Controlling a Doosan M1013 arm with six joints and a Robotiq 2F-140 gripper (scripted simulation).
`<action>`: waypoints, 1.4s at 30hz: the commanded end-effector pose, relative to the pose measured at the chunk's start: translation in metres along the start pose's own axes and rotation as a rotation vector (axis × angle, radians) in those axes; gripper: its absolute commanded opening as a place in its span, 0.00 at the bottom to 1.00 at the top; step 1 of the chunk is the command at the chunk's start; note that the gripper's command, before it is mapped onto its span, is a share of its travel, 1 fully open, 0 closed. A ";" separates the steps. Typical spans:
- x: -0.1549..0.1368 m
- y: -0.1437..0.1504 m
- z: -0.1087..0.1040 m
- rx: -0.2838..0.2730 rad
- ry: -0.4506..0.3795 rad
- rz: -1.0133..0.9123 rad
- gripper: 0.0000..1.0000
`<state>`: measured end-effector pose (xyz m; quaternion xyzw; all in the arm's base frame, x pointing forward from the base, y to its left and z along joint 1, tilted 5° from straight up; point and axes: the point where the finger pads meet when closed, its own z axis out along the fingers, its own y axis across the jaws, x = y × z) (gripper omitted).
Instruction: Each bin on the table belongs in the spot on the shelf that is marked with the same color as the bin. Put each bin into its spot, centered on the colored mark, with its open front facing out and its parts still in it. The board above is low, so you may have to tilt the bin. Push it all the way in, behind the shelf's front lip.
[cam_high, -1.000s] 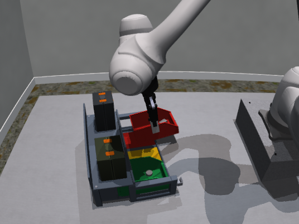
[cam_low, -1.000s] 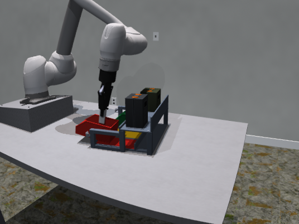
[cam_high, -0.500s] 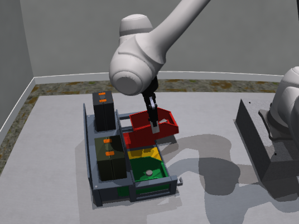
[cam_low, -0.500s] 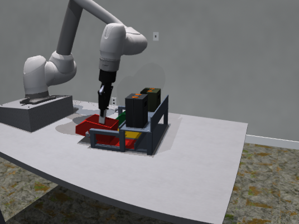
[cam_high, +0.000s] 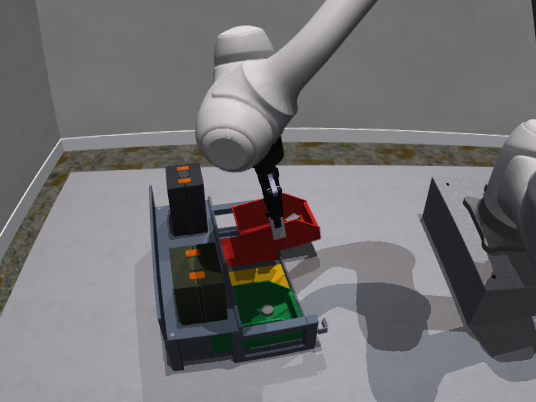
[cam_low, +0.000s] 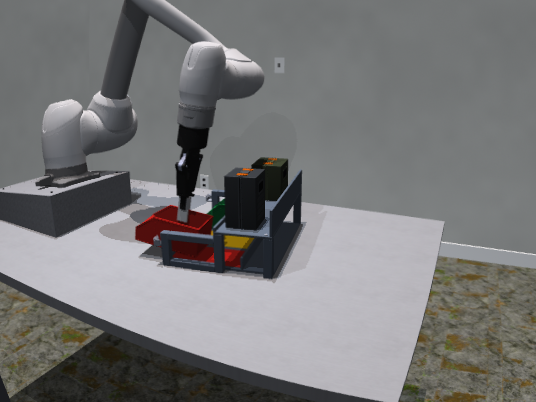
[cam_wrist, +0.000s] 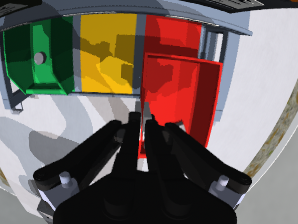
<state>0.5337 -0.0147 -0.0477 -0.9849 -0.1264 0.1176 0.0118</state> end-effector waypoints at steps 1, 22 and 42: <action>0.000 0.000 0.000 0.000 0.000 0.000 0.10; 0.001 0.000 0.006 0.000 0.000 0.000 0.10; 0.002 0.000 0.011 0.000 0.000 0.000 0.10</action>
